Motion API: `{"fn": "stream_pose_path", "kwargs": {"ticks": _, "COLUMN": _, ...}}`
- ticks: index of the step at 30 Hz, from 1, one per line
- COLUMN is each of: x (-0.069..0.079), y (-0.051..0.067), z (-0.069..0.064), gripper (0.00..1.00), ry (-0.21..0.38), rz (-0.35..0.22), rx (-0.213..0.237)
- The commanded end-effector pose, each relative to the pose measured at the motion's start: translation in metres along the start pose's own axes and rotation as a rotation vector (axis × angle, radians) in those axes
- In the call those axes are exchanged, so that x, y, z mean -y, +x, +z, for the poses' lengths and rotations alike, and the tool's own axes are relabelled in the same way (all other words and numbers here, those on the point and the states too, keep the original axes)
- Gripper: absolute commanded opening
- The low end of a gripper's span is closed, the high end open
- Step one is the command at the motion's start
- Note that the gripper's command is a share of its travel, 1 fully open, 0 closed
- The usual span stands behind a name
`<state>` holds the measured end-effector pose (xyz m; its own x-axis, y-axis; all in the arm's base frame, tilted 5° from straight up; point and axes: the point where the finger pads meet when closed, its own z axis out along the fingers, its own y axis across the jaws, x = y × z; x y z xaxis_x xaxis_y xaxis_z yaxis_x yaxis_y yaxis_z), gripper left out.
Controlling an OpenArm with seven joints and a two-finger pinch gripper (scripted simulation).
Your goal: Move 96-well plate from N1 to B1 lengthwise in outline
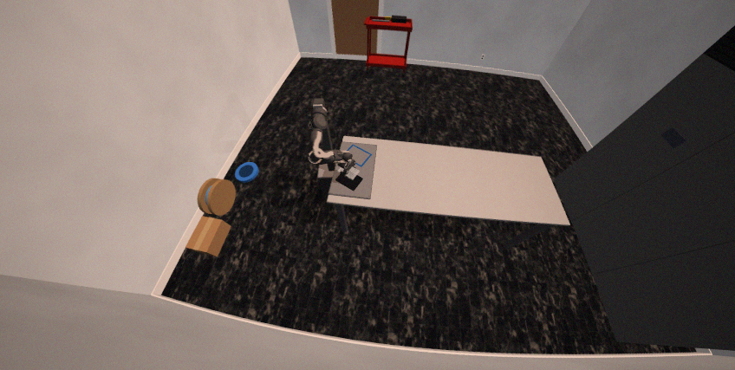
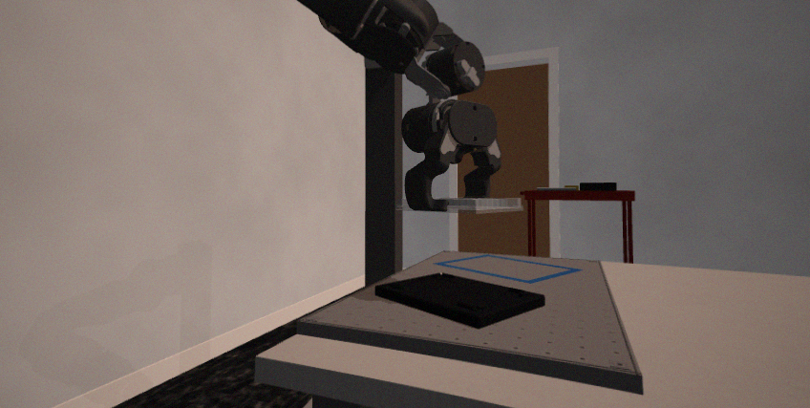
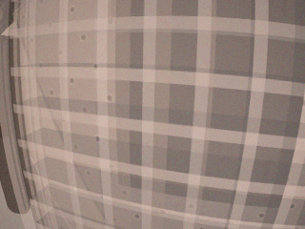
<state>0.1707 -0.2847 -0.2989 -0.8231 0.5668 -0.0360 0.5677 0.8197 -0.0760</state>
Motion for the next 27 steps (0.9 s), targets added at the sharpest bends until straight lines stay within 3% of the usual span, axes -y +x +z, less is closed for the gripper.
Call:
{"fn": "stream_pose_path", "kwargs": {"ticks": 1, "x": 0.001, "y": 0.001, "z": 0.000, "gripper": 0.00, "ry": 0.007, "rz": -0.002, "rx": -0.004}}
{"fn": "stream_pose_path", "kwargs": {"ticks": 24, "x": 0.001, "y": 0.004, "z": 0.005, "gripper": 0.00, "ry": 0.003, "rz": -0.001, "rx": -0.009}}
{"fn": "stream_pose_path", "kwargs": {"ticks": 27, "x": -0.021, "y": 0.012, "z": 0.007, "gripper": 0.00, "ry": 0.005, "rz": 0.008, "rx": -0.007}}
